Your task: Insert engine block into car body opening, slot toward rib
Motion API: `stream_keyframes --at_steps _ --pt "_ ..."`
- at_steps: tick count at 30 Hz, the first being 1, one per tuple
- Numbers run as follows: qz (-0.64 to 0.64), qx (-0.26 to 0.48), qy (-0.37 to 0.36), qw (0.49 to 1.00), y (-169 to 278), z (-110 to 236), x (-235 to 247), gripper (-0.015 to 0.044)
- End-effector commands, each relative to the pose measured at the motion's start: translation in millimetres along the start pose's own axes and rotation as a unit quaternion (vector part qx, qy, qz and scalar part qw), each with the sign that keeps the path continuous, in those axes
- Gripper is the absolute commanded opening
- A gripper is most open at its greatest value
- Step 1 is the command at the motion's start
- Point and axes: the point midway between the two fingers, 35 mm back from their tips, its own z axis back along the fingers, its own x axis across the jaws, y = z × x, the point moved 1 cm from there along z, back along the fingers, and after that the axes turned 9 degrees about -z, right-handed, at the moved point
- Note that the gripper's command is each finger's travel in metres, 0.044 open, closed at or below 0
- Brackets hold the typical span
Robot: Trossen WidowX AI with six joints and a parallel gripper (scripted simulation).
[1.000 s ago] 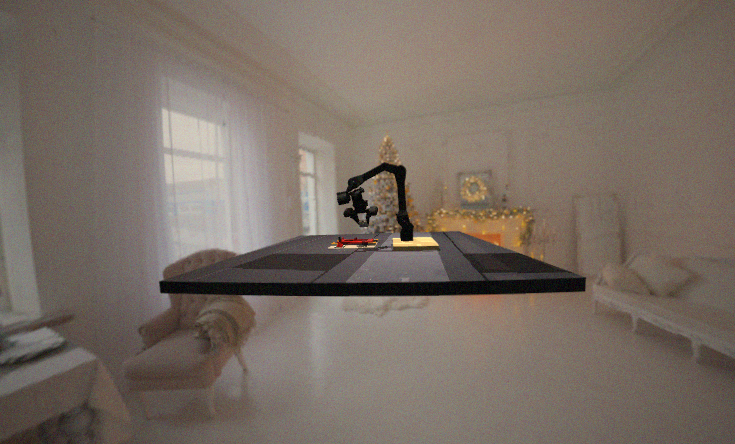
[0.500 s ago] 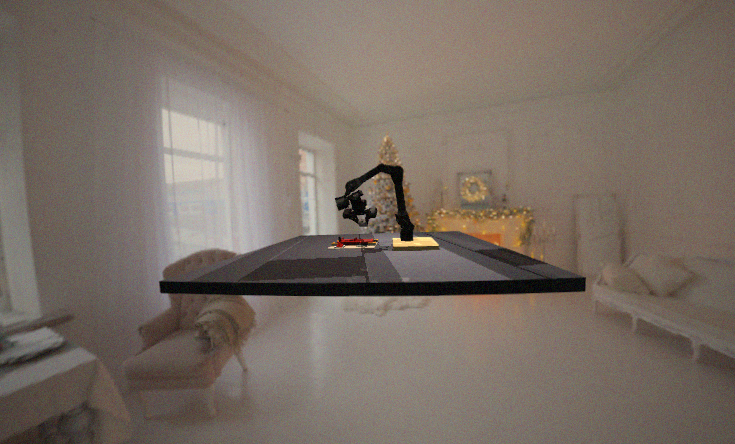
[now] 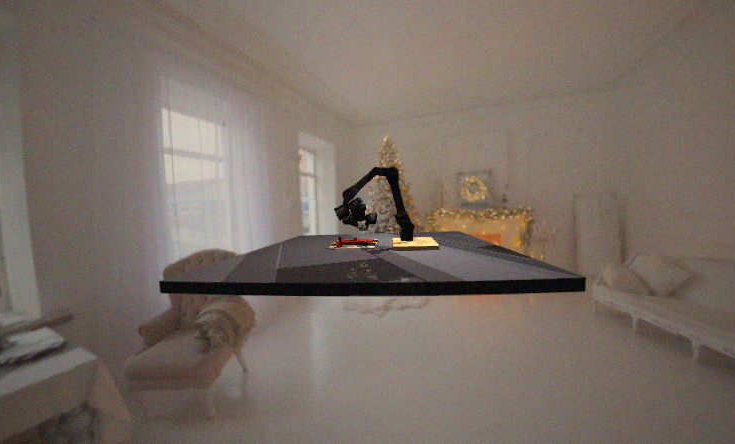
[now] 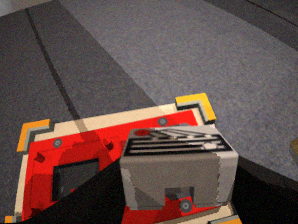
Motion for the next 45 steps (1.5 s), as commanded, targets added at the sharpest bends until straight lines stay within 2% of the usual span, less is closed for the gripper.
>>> stream_keyframes --at_steps 1,39,45 --pt "0.0 -0.007 -0.002 1.0 6.3 -6.3 -0.9 0.0" --pt "0.0 -0.007 -0.001 1.0 45.7 -40.3 -7.1 0.0" --pt "0.002 -0.007 -0.003 1.0 44.3 -39.0 -7.1 0.0157"
